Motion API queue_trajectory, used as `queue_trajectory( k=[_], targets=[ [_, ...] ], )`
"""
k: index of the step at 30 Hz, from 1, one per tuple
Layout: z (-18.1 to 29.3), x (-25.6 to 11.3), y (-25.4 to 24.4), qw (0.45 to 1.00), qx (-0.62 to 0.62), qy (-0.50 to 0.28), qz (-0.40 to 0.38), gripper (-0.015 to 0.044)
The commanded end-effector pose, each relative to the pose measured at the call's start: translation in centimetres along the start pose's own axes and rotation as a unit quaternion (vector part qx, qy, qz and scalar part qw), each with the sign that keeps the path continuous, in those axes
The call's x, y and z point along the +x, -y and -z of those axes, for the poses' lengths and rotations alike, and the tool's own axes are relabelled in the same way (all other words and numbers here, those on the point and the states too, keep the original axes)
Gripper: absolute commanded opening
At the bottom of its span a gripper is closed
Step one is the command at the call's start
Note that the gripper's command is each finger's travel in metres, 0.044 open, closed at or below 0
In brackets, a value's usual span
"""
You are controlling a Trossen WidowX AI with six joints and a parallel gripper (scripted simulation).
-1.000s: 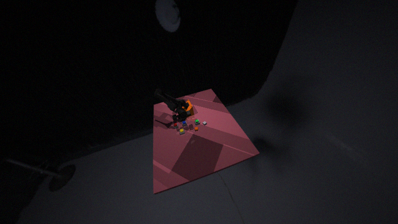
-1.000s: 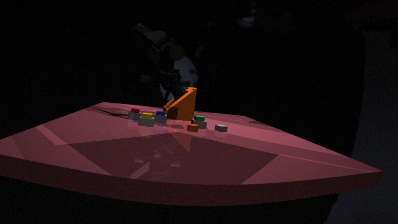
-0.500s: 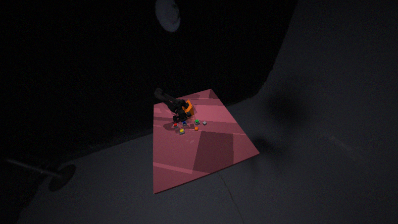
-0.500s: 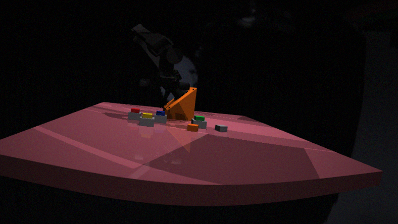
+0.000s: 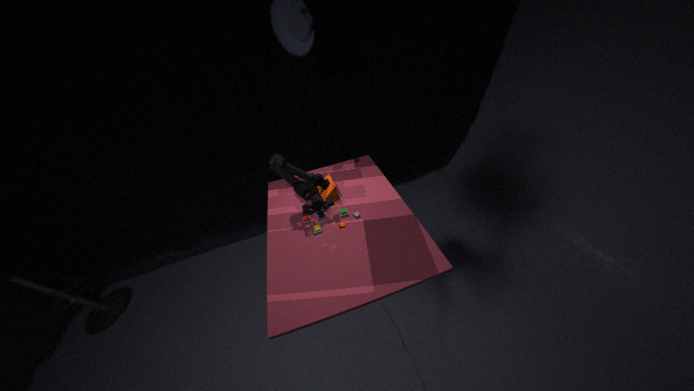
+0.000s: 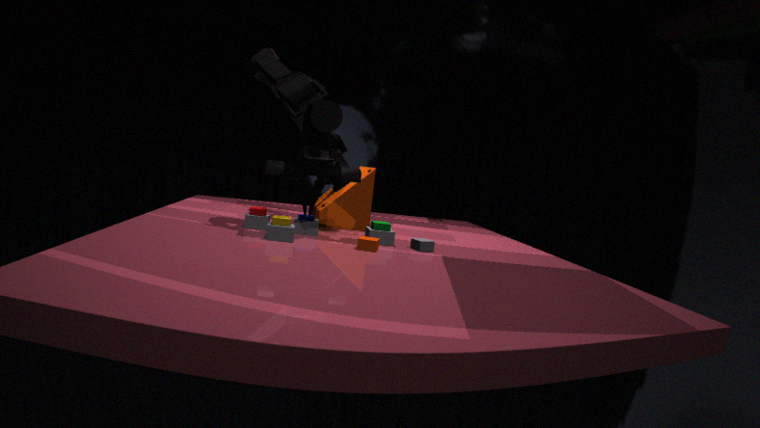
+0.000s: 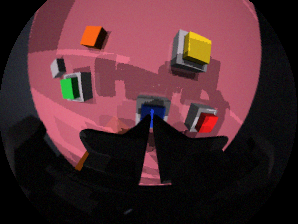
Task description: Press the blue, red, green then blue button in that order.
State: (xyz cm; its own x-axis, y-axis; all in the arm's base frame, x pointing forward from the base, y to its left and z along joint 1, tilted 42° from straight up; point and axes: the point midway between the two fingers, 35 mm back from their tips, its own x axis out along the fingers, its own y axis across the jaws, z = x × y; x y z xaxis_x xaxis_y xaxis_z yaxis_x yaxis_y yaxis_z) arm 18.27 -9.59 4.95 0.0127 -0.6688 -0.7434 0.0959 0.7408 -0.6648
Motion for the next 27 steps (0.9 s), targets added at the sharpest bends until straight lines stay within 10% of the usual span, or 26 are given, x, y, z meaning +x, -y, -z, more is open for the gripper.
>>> queue_trajectory(
  k=[1, 15, 27],
  targets=[
    [0.1, 0.1, 0.1, 1.0, -0.003, -0.001, 0.004, 0.002],
    [0.0, -0.1, 0.0, 1.0, 0.0, -0.001, 0.0, 0.002],
    [-0.1, -7.4, -0.1, 1.0, -0.004, -0.002, -0.001, 0.002]
  ],
)
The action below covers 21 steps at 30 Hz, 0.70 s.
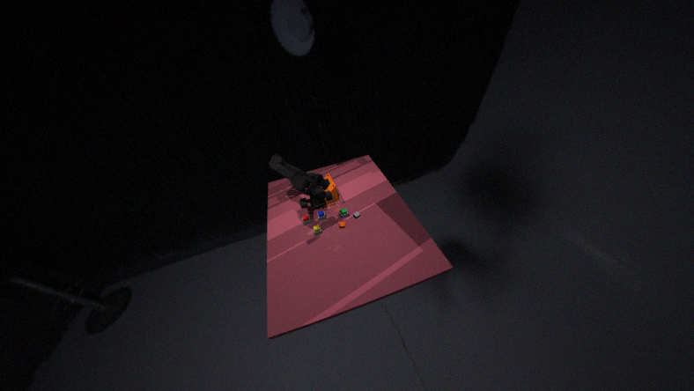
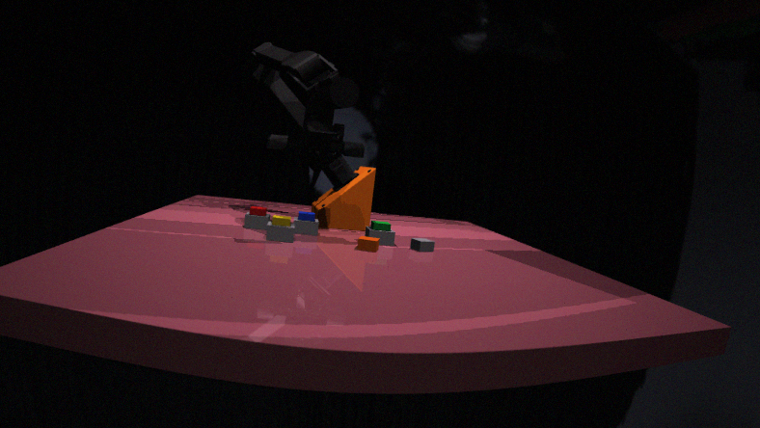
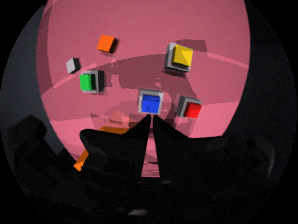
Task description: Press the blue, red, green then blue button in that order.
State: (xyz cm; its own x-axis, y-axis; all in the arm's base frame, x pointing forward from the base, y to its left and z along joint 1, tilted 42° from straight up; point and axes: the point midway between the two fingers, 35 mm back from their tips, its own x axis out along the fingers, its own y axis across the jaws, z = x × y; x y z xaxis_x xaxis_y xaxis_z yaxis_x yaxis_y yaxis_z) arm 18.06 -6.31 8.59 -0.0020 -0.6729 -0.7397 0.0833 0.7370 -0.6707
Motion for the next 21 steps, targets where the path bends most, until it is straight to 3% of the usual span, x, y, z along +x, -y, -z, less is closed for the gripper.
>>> queue_trajectory(
  k=[1, 7, 15, 21],
  targets=[
    [-0.1, -3.6, -0.1, 1.0, 0.003, 0.005, -0.003, 0.002],
    [-0.2, -4.4, 0.7, 1.0, 0.003, 0.005, -0.004, 0.002],
    [0.3, -4.4, 9.7, 1.0, 0.004, 0.006, 0.0, 0.002],
    [0.3, -3.6, 9.8, 1.0, 0.004, 0.006, -0.001, 0.002]
  ],
)
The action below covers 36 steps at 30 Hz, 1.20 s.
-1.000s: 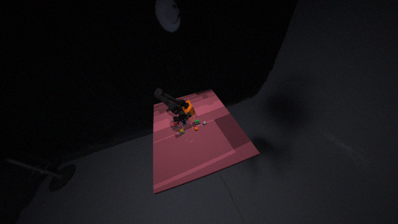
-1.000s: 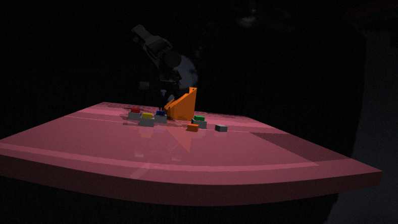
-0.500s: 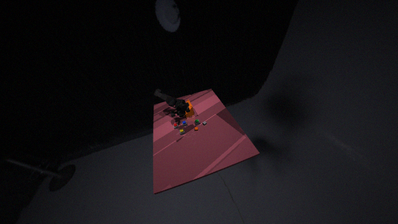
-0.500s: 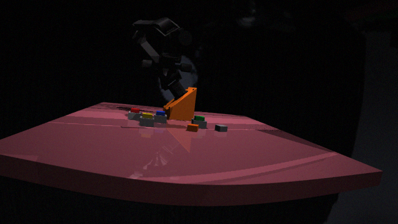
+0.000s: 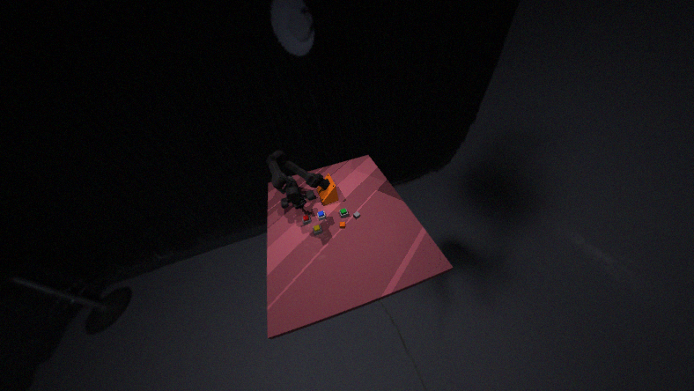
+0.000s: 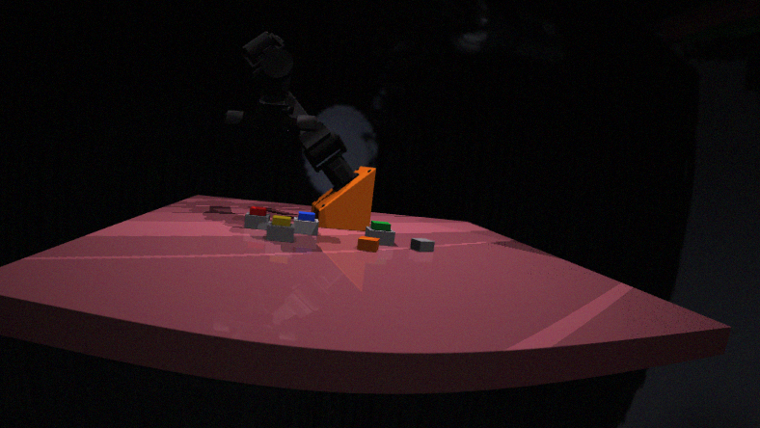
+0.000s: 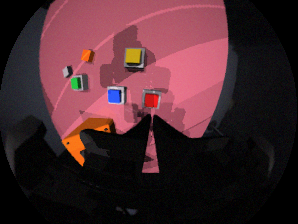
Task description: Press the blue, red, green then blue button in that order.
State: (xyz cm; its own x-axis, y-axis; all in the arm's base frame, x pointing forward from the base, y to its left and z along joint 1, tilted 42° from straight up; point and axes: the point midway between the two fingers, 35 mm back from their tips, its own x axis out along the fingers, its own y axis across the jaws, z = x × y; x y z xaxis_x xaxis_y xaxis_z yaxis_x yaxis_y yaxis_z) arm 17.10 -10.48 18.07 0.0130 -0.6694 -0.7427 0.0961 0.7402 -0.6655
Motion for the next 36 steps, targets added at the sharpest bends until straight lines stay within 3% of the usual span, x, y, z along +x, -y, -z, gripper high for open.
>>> queue_trajectory(
  k=[1, 5, 36],
  targets=[
    [0.0, 1.7, 0.3, 1.0, -0.003, -0.002, 0.001, 0.002],
    [0.2, 5.7, 0.5, 1.0, -0.002, -0.001, 0.004, 0.002],
    [0.2, 9.4, 0.5, 1.0, -0.002, -0.001, 0.006, 0.002]
  ],
)
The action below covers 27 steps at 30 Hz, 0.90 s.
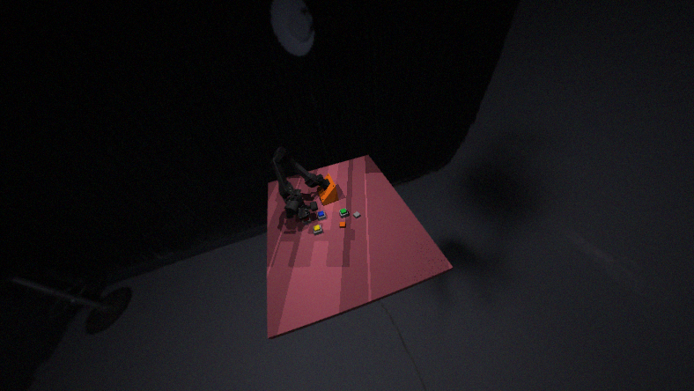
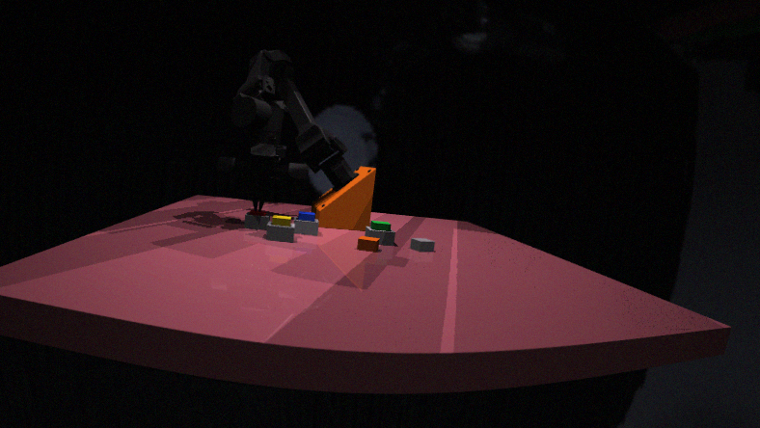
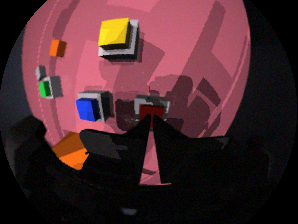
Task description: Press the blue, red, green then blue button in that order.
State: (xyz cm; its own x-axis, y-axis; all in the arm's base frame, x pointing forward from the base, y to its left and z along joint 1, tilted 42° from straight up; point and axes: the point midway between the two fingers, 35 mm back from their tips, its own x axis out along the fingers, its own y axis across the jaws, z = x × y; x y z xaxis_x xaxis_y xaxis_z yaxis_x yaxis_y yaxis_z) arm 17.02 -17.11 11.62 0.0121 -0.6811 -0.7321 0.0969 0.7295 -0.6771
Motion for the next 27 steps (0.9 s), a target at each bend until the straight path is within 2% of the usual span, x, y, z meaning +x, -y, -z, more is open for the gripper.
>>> queue_trajectory(
  k=[1, 13, 17, 22, 27],
  targets=[
    [0.1, 0.2, -0.1, 1.0, -0.003, -0.001, -0.002, 0.002],
    [0.0, -0.1, 0.0, 1.0, 0.0, -0.001, 0.0, 0.002],
    [0.0, -3.1, -0.1, 1.0, -0.003, -0.001, -0.003, 0.002],
    [0.0, -4.1, -0.2, 1.0, -0.003, -0.001, -0.005, 0.002],
    [0.0, -9.2, -0.1, 1.0, -0.003, -0.002, -0.005, 0.002]
  ],
)
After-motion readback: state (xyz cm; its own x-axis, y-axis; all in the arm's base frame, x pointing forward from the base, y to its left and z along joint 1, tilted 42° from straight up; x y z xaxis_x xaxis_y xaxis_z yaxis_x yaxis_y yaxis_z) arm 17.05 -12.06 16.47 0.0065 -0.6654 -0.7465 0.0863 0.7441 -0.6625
